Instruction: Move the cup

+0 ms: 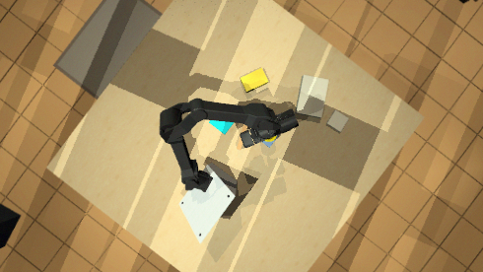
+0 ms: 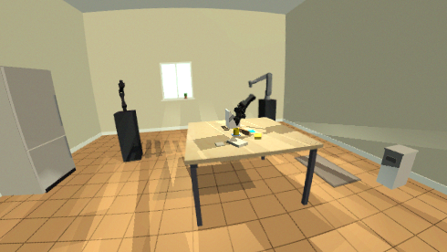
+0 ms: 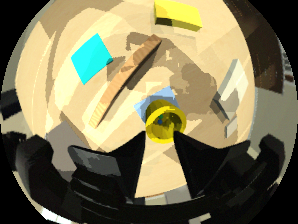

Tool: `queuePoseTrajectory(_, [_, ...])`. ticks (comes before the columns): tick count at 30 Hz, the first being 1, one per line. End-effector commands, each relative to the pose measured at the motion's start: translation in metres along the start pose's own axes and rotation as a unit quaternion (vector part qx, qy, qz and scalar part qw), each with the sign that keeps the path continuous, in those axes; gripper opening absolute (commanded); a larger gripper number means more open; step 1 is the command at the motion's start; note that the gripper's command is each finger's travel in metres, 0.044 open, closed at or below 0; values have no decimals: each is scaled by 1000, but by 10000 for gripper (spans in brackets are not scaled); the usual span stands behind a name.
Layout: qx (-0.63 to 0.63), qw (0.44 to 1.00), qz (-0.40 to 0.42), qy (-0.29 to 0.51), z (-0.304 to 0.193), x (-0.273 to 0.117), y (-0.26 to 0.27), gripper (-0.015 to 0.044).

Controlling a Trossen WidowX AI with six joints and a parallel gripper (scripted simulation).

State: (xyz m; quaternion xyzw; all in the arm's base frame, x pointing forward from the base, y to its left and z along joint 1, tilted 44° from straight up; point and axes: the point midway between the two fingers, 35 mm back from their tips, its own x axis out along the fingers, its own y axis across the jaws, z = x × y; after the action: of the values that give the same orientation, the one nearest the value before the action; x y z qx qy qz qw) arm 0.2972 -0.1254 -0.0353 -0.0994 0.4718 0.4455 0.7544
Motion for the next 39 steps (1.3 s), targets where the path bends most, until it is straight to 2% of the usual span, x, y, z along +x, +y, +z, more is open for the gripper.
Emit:
queuePoseTrajectory(1, [-2, 998, 45, -41, -14, 8, 8, 167])
queuePoseTrajectory(10, [-2, 998, 45, -41, -14, 10, 8, 167])
queuePoseTrajectory(39, [-3, 998, 45, -42, -9, 58, 12, 167])
